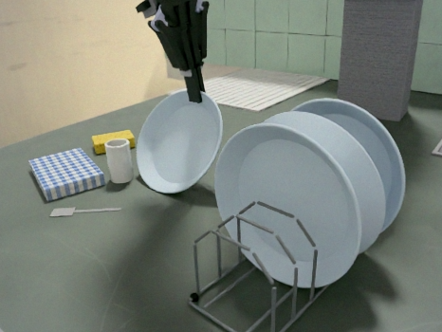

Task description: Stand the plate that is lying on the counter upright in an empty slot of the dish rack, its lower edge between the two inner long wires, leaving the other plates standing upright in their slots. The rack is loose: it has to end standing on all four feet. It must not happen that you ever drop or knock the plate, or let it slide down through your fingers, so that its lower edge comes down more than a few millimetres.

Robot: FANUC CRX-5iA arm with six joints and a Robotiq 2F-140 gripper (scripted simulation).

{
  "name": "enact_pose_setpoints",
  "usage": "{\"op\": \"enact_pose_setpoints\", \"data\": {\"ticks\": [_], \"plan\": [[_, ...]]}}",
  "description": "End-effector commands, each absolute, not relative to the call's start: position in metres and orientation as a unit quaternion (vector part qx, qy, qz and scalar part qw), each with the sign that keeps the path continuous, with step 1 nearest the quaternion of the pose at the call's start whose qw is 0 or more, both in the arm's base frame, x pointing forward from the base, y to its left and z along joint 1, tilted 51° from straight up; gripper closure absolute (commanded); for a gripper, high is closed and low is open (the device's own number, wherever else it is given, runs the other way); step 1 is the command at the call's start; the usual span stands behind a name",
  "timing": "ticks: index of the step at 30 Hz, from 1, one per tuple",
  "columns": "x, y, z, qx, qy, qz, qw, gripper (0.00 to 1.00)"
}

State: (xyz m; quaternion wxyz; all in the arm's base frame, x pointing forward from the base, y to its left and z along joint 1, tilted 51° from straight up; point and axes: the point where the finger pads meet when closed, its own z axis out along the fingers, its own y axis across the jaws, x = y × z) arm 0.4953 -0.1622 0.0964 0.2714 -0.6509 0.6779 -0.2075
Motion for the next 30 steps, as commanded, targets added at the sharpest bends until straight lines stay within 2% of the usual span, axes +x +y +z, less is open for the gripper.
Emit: {"op": "enact_pose_setpoints", "data": {"ticks": [1,30], "plan": [[0.495,-0.163,0.097,-0.651,0.678,-0.208,0.271,0.90],[0.470,-0.164,0.117,-0.651,0.678,-0.208,0.271,0.90]]}}
